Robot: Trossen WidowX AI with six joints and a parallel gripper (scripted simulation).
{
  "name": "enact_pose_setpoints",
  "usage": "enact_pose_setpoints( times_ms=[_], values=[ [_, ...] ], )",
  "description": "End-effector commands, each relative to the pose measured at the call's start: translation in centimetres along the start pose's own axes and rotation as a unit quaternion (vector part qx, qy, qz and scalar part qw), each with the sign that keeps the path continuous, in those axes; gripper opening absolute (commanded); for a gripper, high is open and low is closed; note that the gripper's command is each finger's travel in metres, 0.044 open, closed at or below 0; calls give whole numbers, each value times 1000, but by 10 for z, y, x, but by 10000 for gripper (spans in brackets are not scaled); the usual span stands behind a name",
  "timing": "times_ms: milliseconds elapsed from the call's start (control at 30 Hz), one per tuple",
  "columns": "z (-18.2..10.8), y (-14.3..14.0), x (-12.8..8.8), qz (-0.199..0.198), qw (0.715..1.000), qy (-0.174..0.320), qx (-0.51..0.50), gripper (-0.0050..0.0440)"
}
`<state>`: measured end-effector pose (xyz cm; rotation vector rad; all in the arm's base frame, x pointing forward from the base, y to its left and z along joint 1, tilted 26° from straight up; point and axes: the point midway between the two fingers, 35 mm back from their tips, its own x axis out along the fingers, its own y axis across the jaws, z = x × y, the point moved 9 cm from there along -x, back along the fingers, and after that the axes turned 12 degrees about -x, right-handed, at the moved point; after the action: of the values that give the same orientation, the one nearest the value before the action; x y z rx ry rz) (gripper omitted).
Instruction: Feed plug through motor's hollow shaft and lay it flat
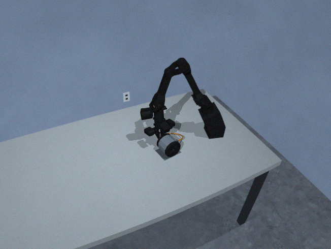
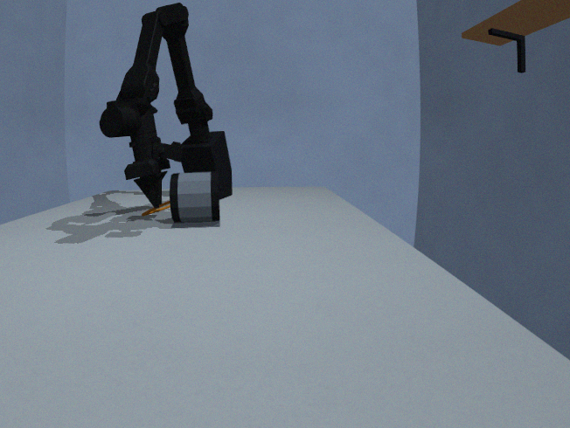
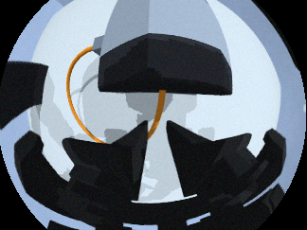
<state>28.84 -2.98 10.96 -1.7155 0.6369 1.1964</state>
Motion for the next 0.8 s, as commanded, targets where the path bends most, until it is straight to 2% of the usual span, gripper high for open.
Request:
enact_pose_setpoints(
  times_ms=[0,100,500,767],
  values=[
    [2,0,4,2,1000,-3,0,100],
    [2,0,4,2,1000,-3,0,100],
    [1,0,2,0,1000,-1,0,20],
    [2,-1,2,0,1000,-1,0,0]
  ],
)
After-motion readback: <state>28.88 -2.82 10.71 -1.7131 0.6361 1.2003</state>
